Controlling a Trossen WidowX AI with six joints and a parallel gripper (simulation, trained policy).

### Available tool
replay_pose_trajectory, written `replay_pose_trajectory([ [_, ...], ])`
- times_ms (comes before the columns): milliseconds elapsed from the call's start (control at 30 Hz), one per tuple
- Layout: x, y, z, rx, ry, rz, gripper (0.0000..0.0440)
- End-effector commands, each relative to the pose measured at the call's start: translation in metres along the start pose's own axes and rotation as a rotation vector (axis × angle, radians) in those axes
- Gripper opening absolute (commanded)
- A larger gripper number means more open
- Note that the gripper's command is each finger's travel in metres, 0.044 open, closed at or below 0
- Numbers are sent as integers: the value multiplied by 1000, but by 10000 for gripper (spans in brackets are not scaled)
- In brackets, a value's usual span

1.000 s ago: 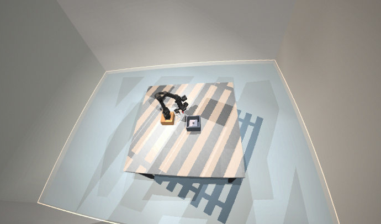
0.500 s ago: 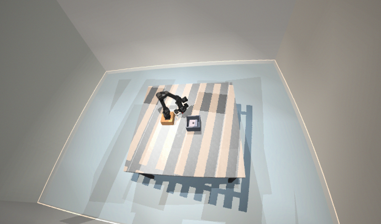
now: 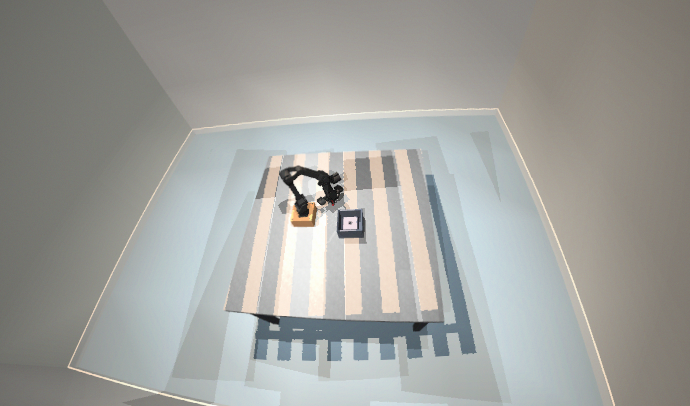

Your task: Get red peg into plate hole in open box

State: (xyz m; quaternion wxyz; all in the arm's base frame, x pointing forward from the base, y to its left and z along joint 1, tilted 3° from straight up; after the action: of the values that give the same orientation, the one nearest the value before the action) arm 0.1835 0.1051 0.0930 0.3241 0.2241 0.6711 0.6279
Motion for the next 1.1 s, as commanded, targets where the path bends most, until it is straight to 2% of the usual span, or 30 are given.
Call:
replay_pose_trajectory([
  [0, -8, 9, 2, -4, 16, -35, 0],
  [633, -68, 60, 14, -2, 28, -164, 0],
  [1067, -121, 67, 4, 22, -48, -169, 0],
])
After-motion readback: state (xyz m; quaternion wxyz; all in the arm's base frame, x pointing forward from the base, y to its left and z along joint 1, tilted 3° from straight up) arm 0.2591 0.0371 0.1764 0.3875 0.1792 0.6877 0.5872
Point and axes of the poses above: the point midway between the two fingers, 35 mm back from their tips, its own y axis back along the fingers, its own z axis across the jaws, x = y × z, the point moved 9 cm from there along y, back along the fingers, and after that the axes turned 4 degrees about y, right-handed, at the moved point
